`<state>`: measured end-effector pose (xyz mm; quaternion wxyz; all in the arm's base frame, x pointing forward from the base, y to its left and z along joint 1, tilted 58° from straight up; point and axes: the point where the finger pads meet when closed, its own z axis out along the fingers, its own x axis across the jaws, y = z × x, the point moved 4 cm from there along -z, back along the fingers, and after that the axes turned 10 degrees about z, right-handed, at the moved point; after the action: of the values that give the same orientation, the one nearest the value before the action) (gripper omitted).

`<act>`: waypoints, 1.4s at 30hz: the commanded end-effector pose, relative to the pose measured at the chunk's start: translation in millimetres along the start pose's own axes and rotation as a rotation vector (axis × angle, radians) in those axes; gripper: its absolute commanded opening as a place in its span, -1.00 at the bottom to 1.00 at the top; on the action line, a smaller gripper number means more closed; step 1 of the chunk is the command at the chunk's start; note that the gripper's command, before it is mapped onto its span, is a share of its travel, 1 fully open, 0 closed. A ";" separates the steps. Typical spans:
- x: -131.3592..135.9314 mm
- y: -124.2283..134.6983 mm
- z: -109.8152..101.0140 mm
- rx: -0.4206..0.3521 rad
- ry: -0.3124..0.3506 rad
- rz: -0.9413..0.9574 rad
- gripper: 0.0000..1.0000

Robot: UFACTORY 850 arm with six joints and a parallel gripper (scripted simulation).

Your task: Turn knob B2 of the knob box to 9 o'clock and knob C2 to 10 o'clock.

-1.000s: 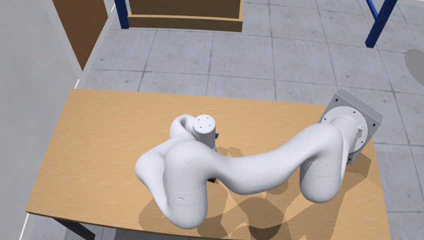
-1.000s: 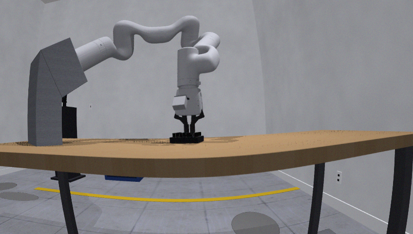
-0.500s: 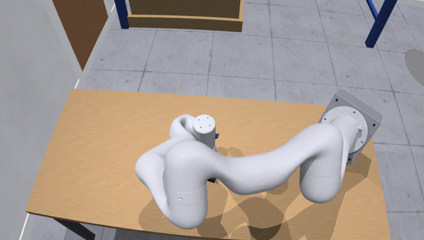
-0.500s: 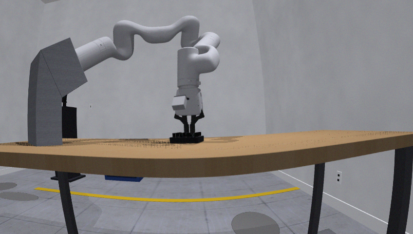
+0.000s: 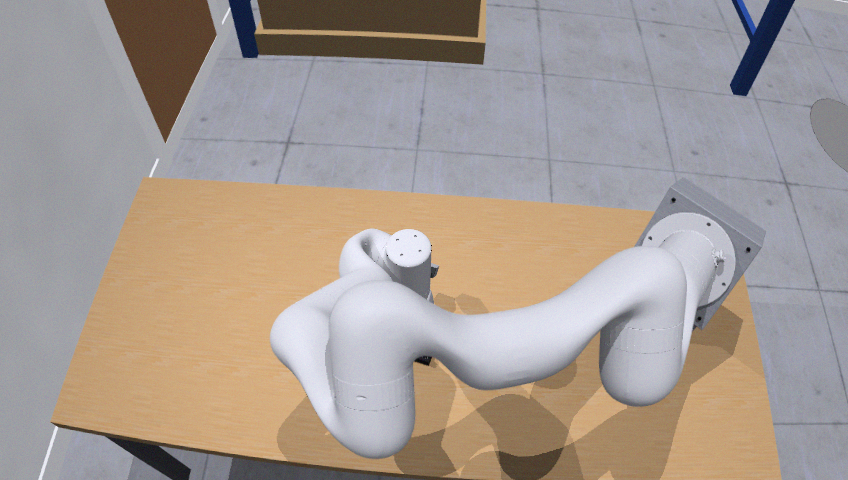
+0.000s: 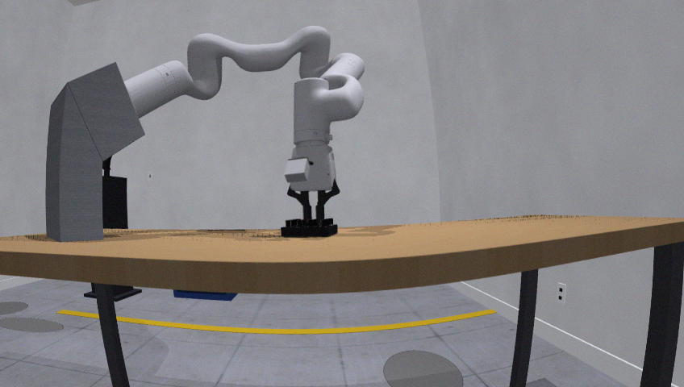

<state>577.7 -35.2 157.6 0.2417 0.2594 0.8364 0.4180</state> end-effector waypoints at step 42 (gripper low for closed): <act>-0.4 0.1 -36.3 0.000 -0.001 0.000 -0.61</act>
<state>555.4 -55.7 176.8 0.2417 0.2593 0.8364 0.4181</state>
